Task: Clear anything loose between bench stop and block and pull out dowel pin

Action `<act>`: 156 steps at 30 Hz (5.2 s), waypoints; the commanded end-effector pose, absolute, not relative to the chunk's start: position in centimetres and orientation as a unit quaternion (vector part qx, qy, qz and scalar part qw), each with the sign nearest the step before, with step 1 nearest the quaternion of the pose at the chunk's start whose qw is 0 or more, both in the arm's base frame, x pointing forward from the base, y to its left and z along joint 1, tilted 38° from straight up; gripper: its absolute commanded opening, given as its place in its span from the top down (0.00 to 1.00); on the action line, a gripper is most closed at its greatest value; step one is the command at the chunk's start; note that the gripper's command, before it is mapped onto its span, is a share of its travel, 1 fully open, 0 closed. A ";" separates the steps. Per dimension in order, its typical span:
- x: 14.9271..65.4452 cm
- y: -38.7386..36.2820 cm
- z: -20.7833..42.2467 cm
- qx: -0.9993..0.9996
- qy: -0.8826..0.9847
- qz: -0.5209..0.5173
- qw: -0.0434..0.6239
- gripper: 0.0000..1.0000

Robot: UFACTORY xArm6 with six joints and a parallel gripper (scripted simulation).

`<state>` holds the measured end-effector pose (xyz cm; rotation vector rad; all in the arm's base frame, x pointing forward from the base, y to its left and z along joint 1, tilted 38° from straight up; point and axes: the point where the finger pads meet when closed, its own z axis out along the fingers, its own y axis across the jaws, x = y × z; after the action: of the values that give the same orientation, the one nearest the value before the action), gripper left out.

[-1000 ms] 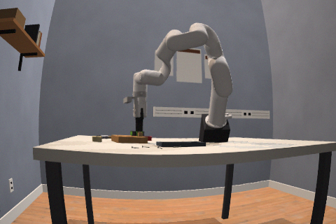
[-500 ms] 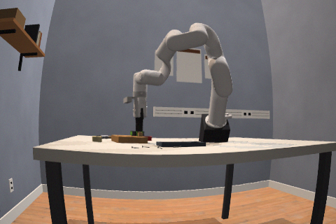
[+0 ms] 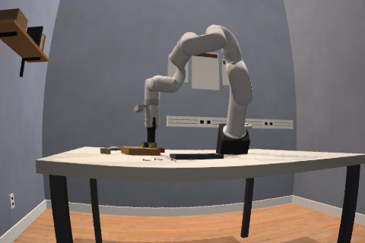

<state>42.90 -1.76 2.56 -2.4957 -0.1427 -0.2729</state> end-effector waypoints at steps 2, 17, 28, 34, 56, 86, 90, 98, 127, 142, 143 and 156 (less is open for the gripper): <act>43.0 -1.8 2.6 -0.944 -0.054 -0.104 0.308 1.00; 43.0 -1.8 2.6 -0.944 -0.055 -0.104 0.308 1.00; 43.0 -1.8 2.6 -0.944 -0.057 -0.105 0.308 1.00; 43.0 -1.8 2.6 -0.944 -0.058 -0.105 0.308 1.00; 43.0 -1.8 2.6 -0.943 -0.065 -0.108 0.307 1.00; 43.0 -1.8 2.6 -0.942 -0.083 -0.114 0.305 1.00; 43.0 -1.8 2.6 -0.942 -0.086 -0.115 0.304 1.00; 43.0 -1.8 2.6 -0.941 -0.095 -0.117 0.303 1.00; 43.0 -1.8 2.6 -0.937 -0.130 -0.129 0.299 1.00; 43.0 -1.8 2.6 -0.933 -0.154 -0.136 0.295 1.00; 43.0 -1.8 2.6 -0.933 -0.156 -0.137 0.295 1.00; 43.0 -1.8 2.6 -0.929 -0.179 -0.144 0.291 1.00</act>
<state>42.87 -1.74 2.56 -2.4754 -0.4696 -0.3783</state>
